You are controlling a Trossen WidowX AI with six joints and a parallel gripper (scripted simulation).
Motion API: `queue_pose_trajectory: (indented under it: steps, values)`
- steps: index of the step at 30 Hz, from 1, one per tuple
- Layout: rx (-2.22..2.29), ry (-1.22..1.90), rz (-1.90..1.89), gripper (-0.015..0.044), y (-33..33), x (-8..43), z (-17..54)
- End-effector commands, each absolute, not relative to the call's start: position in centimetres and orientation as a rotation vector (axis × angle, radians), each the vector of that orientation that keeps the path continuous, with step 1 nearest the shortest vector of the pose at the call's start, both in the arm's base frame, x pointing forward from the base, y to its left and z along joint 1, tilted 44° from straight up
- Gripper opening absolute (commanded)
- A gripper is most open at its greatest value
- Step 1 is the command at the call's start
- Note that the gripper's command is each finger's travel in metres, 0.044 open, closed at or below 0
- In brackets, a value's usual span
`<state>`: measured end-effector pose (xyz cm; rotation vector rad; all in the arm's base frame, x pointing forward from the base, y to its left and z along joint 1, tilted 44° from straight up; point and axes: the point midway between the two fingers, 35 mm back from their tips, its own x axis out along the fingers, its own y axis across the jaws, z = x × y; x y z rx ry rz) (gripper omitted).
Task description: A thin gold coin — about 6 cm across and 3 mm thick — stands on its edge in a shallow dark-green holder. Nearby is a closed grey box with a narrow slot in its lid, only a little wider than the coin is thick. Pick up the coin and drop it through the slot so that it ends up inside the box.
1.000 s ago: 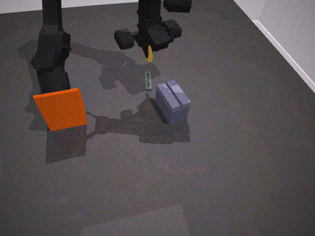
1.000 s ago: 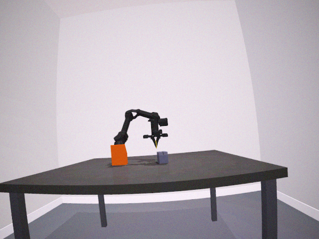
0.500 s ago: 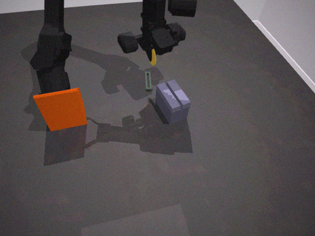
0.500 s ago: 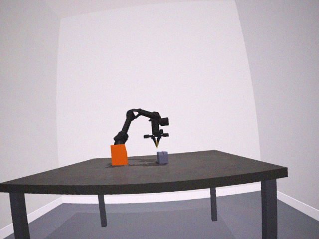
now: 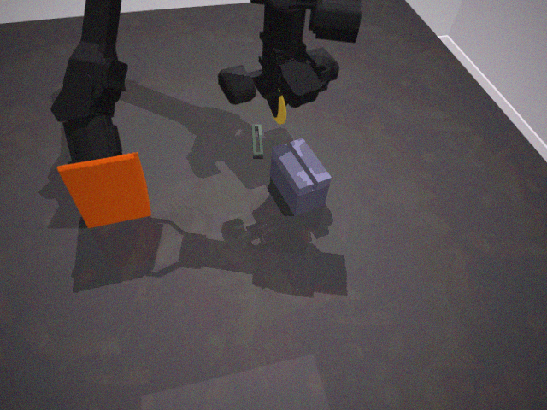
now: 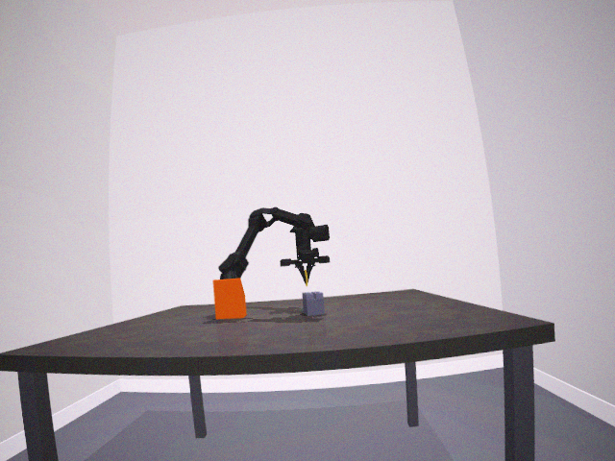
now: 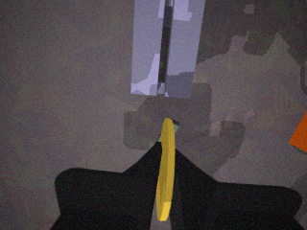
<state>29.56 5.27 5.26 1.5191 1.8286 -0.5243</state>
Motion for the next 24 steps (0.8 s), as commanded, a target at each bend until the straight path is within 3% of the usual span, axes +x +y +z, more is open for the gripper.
queue_pose_trajectory:
  steps: [1, 24]
  values:
    - [1.516, 1.817, -0.521, 0.0000, 4.3, 30.3, 4.6]
    - [1.504, 1.821, -0.512, 0.0000, 0.5, 32.1, 0.7]
